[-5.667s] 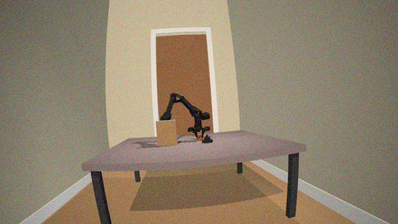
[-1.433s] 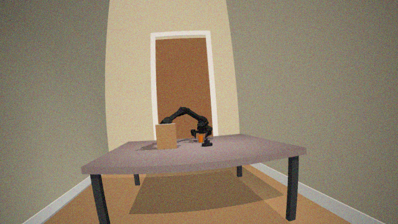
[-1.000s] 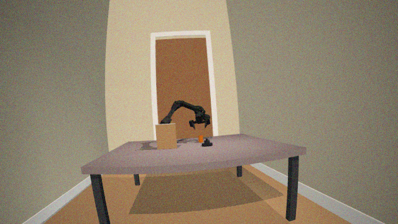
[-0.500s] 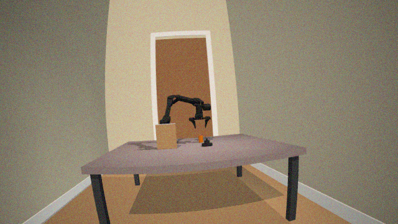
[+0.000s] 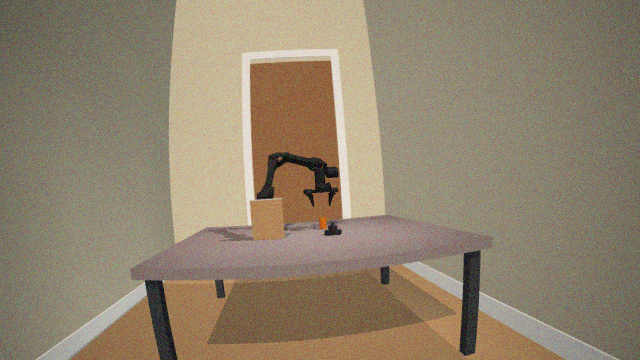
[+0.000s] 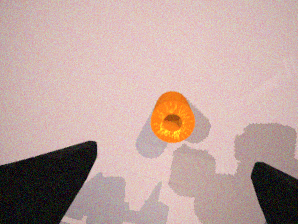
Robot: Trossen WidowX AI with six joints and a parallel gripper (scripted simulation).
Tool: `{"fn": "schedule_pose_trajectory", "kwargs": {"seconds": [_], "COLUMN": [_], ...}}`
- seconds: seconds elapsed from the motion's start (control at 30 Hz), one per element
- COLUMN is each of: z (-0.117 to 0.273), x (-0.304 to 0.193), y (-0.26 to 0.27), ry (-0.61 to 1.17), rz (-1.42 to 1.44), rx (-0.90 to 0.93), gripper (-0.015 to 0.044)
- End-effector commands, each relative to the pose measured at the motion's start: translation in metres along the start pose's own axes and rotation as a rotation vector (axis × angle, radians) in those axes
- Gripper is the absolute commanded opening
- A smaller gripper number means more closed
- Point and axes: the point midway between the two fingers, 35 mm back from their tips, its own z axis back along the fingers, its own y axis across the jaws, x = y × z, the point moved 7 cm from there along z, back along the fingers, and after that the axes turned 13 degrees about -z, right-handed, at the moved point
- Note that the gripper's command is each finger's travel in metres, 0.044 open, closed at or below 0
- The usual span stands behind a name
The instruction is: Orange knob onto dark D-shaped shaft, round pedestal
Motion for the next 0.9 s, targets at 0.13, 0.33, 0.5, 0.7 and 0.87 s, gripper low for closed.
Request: {"fn": "schedule_pose_trajectory", "kwargs": {"seconds": [0.13,0.33,0.5,0.7,0.87], "z": [0.0,0.0,0.0,0.0,-0.034], "x": [0.0,-0.001,-0.001,-0.001,-0.001], "y": [0.0,0.0,0.0,0.0,0.0], "ry": [0.005,0.004,0.004,0.004,0.005], "rz": [0.741,1.308,1.371,1.371,1.371], "rx": [0.003,0.004,0.004,0.004,0.006], "gripper": [0.044,0.044,0.044,0.044,0.044]}}
